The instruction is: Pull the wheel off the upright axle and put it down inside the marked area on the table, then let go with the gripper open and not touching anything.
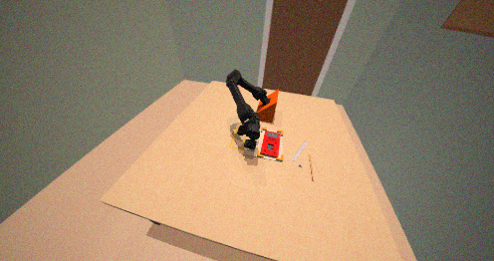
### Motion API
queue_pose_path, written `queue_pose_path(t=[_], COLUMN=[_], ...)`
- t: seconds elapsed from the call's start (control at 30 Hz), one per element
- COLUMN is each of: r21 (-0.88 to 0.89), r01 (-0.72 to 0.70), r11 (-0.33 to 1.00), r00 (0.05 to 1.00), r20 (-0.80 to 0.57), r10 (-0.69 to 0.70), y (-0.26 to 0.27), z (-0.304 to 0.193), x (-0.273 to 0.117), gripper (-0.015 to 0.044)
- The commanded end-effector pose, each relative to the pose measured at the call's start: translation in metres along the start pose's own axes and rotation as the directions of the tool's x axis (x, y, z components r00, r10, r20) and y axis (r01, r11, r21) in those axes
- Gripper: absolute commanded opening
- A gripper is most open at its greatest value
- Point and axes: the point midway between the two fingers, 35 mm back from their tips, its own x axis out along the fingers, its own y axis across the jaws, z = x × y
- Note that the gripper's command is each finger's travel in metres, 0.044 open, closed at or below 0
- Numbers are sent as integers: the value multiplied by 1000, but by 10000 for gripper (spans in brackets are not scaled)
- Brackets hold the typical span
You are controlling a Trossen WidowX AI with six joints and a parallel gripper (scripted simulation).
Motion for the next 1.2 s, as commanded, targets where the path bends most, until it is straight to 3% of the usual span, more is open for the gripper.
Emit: queue_pose_path(t=[0.0,0.1,0.37,0.57,1.17], r21=[0,0,0,0,0], r01=[0,0,0,0,-1], r11=[1000,1000,1000,1000,1000], r00=[1000,1000,1000,1000,1000], r20=[0,0,0,0,0], r10=[0,0,0,0,1], y=[0,0,0,0,0], z=[0,0,0,0,0], x=[0,0,0,-1,-7], gripper=[274,195,142,0,0])
